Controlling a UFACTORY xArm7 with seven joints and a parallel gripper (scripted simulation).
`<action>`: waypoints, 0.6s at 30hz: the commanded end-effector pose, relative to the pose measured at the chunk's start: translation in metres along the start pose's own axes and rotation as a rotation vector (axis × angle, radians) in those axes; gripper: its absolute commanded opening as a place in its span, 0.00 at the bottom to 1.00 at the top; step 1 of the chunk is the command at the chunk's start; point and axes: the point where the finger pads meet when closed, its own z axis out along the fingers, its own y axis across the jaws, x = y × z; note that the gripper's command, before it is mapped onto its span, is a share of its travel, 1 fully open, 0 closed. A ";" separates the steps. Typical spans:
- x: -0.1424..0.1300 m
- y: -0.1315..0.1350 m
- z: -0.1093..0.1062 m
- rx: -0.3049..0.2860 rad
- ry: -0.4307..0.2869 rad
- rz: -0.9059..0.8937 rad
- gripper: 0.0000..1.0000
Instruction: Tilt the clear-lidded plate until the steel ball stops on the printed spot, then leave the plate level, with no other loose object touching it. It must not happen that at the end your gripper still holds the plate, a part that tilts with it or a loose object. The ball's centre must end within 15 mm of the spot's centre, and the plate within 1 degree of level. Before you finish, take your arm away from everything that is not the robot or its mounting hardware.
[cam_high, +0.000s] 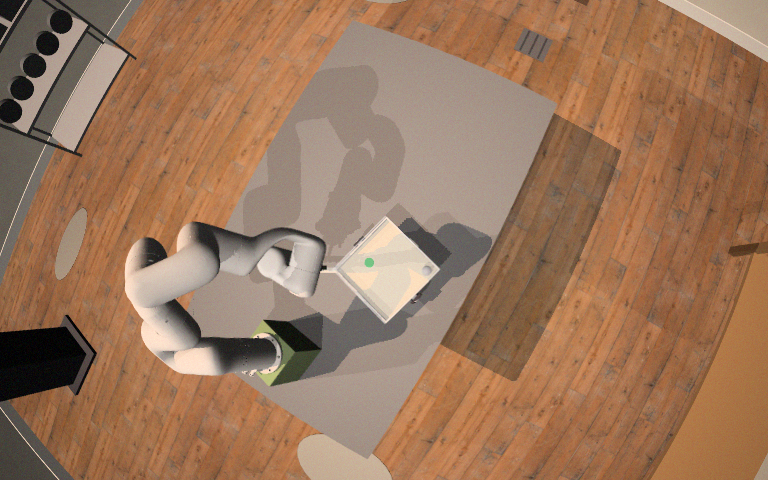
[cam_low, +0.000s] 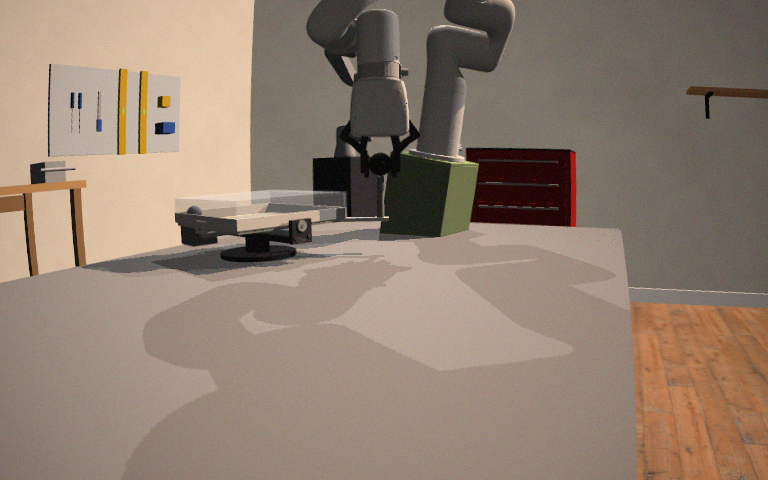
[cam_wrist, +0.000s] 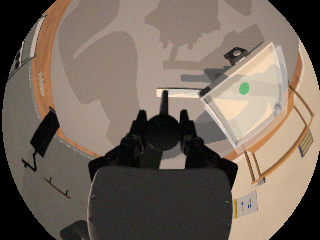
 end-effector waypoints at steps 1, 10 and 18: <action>0.003 0.001 -0.001 -0.001 0.007 -0.001 0.00; -0.001 0.000 0.000 -0.001 0.007 -0.001 0.00; -0.002 0.000 0.001 -0.001 0.007 -0.001 0.00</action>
